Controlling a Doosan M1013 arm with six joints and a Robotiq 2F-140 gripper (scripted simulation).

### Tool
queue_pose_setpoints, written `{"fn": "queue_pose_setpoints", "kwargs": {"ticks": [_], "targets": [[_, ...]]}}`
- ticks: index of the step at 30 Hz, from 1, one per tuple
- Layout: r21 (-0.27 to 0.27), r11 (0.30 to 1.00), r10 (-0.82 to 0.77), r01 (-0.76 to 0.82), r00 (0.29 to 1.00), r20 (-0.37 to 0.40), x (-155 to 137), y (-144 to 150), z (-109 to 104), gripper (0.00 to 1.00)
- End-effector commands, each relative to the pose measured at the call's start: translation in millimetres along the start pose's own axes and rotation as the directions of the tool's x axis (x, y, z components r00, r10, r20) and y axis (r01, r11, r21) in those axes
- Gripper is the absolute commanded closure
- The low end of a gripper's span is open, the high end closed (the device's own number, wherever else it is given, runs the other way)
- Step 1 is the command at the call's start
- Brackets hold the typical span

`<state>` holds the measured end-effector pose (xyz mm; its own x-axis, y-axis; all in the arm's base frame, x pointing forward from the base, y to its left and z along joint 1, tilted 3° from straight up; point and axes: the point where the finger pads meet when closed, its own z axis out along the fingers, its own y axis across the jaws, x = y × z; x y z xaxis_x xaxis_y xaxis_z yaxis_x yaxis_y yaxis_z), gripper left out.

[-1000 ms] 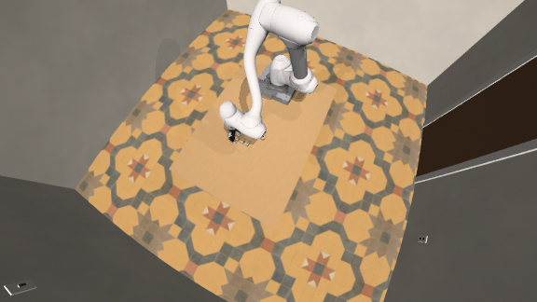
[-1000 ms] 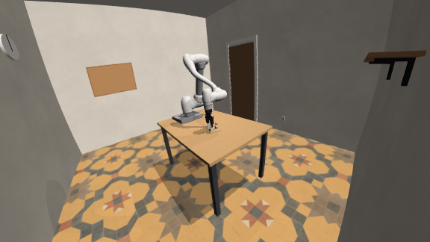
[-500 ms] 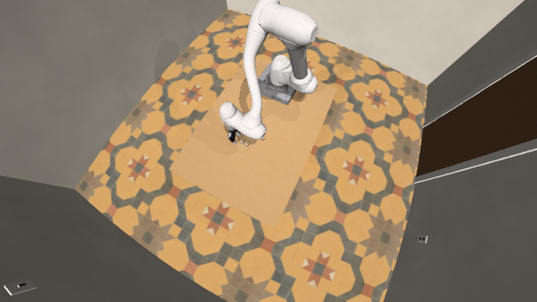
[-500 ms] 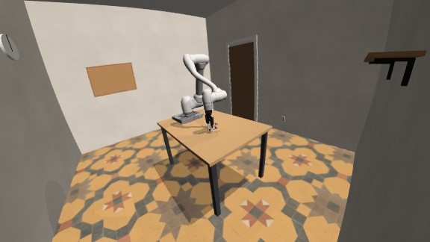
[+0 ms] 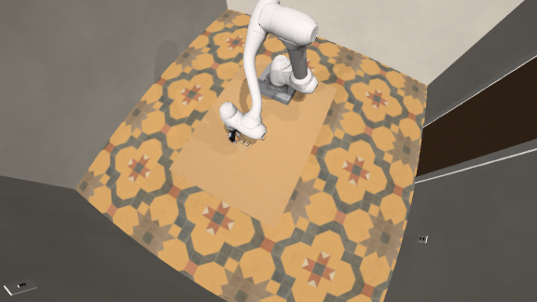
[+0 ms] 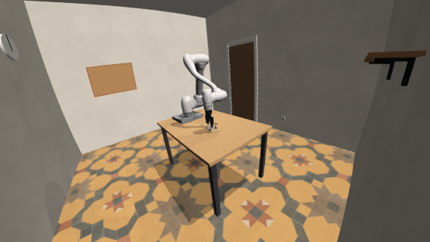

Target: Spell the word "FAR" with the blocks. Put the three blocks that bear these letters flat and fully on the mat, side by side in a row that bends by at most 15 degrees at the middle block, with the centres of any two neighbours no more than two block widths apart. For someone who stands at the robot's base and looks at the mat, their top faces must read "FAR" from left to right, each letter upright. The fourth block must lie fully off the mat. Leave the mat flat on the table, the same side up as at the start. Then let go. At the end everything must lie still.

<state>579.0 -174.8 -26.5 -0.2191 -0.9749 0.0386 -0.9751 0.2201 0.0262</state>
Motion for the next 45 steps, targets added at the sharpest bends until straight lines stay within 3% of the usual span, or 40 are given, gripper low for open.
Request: {"fn": "queue_pose_setpoints", "kwargs": {"ticks": [1, 11, 12, 28, 29, 45], "targets": [[-0.006, 1.000, 0.000, 0.000, 1.000, -0.001, 1.6, 3.3, 5.3, 0.63], [-0.006, 1.000, 0.000, 0.000, 1.000, -0.001, 1.6, 3.3, 5.3, 0.63], [-0.006, 1.000, 0.000, 0.000, 1.000, -0.001, 1.6, 3.3, 5.3, 0.75], [-0.006, 1.000, 0.000, 0.000, 1.000, -0.001, 1.6, 3.3, 5.3, 0.75], [-0.006, 1.000, 0.000, 0.000, 1.000, -0.001, 1.6, 3.3, 5.3, 0.87], [-0.006, 1.000, 0.000, 0.000, 1.000, -0.001, 1.6, 3.3, 5.3, 0.87]]}}
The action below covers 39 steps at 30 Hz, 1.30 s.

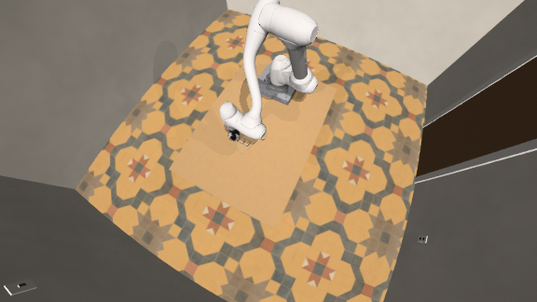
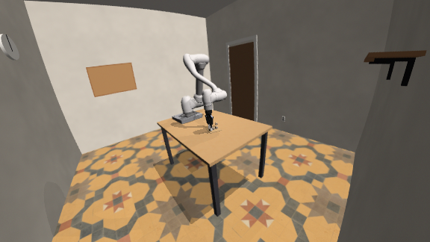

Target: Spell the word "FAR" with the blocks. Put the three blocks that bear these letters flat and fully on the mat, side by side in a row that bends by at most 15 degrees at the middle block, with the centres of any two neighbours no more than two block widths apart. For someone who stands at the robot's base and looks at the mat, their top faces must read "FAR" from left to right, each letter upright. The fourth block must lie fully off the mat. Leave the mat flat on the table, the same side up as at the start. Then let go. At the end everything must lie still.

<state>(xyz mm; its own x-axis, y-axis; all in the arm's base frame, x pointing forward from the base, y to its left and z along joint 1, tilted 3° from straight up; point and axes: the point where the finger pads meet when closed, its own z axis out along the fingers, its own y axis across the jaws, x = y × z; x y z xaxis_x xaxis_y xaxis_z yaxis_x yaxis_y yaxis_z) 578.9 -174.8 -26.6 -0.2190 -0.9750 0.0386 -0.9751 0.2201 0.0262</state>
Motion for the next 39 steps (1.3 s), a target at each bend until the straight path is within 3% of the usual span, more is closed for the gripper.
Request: {"fn": "queue_pose_setpoints", "kwargs": {"ticks": [1, 23, 28, 36, 39], "targets": [[-0.006, 1.000, 0.000, 0.000, 1.000, -0.001, 1.6, 3.3, 5.2, 0.87], [-0.006, 1.000, 0.000, 0.000, 1.000, -0.001, 1.6, 3.3, 2.0, 0.87], [-0.006, 1.000, 0.000, 0.000, 1.000, -0.001, 1.5, 3.1, -20.2, 0.87], [-0.006, 1.000, 0.000, 0.000, 1.000, -0.001, 1.5, 2.8, -77.9, 0.87], [-0.006, 1.000, 0.000, 0.000, 1.000, -0.001, 1.5, 2.7, -83.2, 0.87]]}}
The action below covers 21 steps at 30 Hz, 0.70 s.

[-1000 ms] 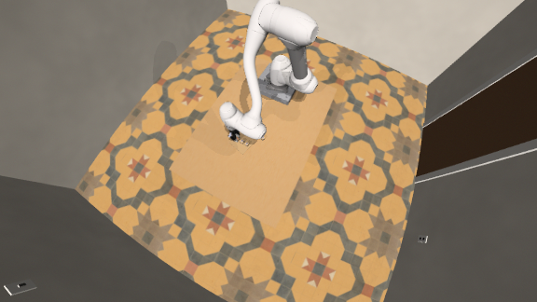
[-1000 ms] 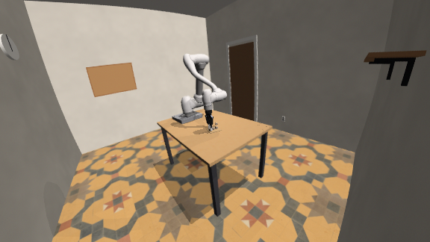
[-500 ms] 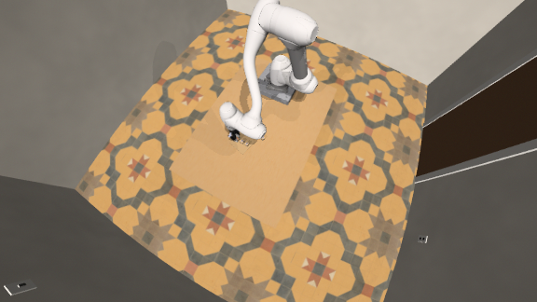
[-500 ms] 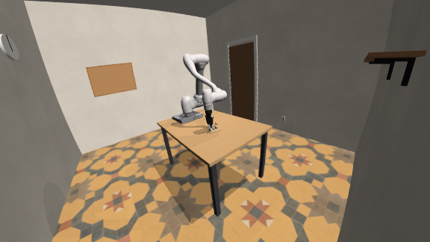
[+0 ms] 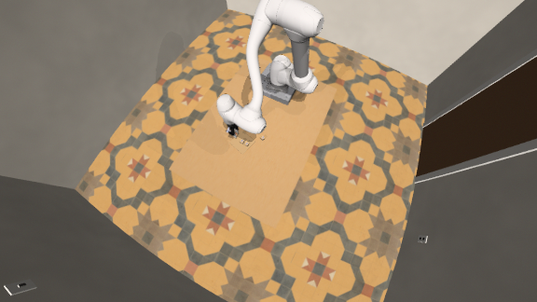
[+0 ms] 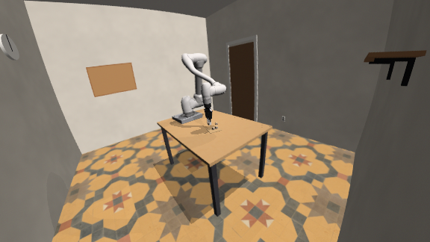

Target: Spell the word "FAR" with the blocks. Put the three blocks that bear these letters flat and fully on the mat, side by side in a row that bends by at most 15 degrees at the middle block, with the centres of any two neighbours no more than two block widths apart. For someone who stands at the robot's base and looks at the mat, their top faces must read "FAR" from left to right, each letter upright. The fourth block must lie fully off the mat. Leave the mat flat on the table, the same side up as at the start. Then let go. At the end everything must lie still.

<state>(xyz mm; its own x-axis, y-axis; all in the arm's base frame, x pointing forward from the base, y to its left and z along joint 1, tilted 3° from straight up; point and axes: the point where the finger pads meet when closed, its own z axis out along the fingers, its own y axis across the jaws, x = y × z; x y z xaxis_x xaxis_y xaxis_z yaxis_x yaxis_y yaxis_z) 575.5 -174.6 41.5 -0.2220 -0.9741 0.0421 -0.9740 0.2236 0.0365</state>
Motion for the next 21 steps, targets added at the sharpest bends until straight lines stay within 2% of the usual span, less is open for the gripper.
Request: {"fn": "queue_pose_setpoints", "kwargs": {"ticks": [1, 5, 21], "targets": [[0.004, 1.000, -0.003, 0.003, 1.000, 0.002, -1.6, -2.2, -19.7, 0.87], [0.004, 1.000, -0.003, 0.003, 1.000, 0.002, -1.6, -2.2, -26.9, 0.87], [0.004, 1.000, -0.003, 0.003, 1.000, 0.002, -1.6, -2.2, -26.9, 0.87]]}}
